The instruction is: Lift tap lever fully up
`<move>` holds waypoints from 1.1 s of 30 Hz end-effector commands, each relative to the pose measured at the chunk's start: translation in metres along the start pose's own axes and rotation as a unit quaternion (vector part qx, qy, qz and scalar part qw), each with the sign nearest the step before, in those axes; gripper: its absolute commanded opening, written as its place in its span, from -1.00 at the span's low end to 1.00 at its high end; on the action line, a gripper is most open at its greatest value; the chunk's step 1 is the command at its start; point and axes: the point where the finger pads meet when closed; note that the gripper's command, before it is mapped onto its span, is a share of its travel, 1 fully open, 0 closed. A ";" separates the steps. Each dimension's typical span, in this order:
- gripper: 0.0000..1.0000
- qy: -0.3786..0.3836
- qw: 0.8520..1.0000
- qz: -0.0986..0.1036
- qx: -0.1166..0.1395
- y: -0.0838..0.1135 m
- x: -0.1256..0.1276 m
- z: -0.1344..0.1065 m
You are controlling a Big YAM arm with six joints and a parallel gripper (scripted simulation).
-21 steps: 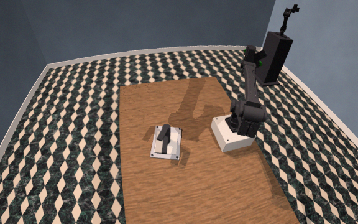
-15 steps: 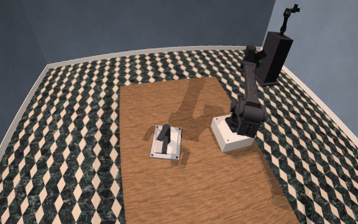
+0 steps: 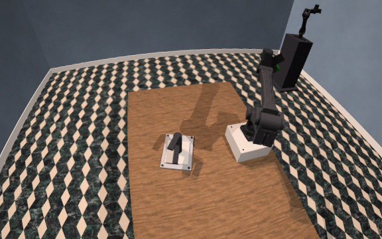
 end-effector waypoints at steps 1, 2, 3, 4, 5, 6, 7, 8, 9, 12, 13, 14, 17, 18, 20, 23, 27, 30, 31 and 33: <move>1.00 -0.002 1.000 0.004 -0.003 0.000 0.005 0.004; 1.00 -0.002 1.000 0.004 -0.003 0.000 0.005 0.004; 1.00 -0.002 1.000 0.004 -0.003 0.000 0.005 0.004; 1.00 -0.002 1.000 0.004 -0.003 0.000 0.005 0.004; 1.00 -0.002 1.000 0.004 -0.003 0.000 0.005 0.004; 1.00 -0.002 1.000 0.004 -0.003 0.000 0.005 0.004; 1.00 -0.002 1.000 0.004 -0.003 0.000 0.005 0.004; 1.00 -0.002 1.000 0.004 -0.003 0.000 0.005 0.004; 1.00 -0.002 1.000 0.004 -0.003 0.000 0.005 0.004; 1.00 -0.002 1.000 0.004 -0.003 0.000 0.005 0.004; 1.00 -0.002 1.000 0.004 -0.003 0.000 0.005 0.004; 1.00 -0.008 1.000 0.015 -0.011 0.001 0.017 0.014; 1.00 -0.004 1.000 0.016 -0.008 0.001 0.020 0.013; 1.00 -0.002 1.000 0.017 -0.005 0.001 0.022 0.012; 1.00 0.005 1.000 0.020 0.003 0.000 0.028 0.009; 1.00 0.024 0.999 0.026 0.025 -0.001 0.038 -0.001; 1.00 0.069 0.994 0.041 0.074 0.000 0.058 -0.028; 1.00 0.083 0.991 0.047 0.090 0.001 0.064 -0.038; 1.00 0.100 0.988 0.053 0.107 0.002 0.070 -0.048; 1.00 0.138 0.977 0.069 0.145 0.007 0.084 -0.073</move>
Point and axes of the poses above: the point where the finger pads meet when closed, its own y axis back along the fingers, its own x axis across the jaws, z = x × y, and after that the axes turned 6 degrees about -y, right-handed
